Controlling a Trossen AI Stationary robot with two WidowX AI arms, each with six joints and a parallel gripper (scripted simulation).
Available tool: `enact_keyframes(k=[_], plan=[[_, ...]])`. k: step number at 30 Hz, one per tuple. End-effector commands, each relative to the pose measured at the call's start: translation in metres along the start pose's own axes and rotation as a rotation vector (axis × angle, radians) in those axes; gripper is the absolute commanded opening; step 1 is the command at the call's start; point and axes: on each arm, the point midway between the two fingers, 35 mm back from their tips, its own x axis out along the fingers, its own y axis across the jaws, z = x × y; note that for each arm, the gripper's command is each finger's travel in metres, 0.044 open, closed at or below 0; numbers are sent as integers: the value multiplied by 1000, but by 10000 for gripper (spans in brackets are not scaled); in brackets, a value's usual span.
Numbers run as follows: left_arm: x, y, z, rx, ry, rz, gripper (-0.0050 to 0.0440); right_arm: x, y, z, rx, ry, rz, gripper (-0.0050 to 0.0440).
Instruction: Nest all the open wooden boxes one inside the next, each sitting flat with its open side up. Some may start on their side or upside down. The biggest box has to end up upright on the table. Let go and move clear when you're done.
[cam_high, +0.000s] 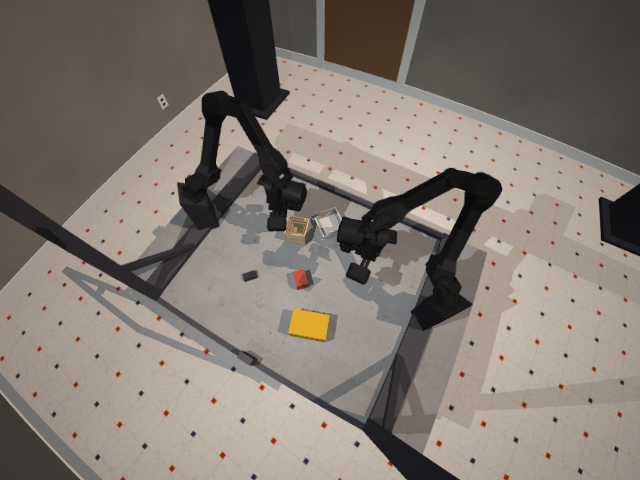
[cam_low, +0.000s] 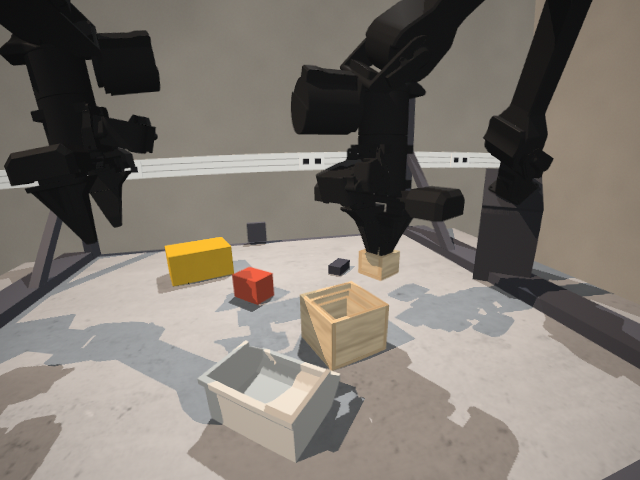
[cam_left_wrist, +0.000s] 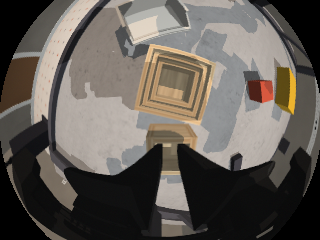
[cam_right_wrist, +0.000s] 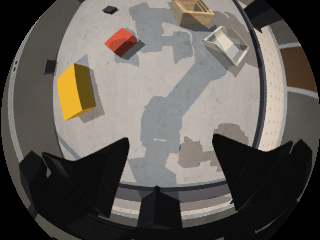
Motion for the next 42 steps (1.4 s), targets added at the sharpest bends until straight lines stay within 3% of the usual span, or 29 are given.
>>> enact_keyframes(k=[1,16,23,36,42], plan=[[-5,-2,13,-5,-5,-6,138,-2,0,3,5,-7,0,400],[-19,-9,58,-5,-5,-5,138,-2,0,3,5,-7,0,400],[-22,-8,60,-7,-11,-5,138,3,1,1,12,4,8,400],[-22,-8,60,-7,-11,-5,138,43,5,26,270,-90,208,400],[-22,-8,60,-7,-11,-5,138,60,-7,45,388,-209,300,400]])
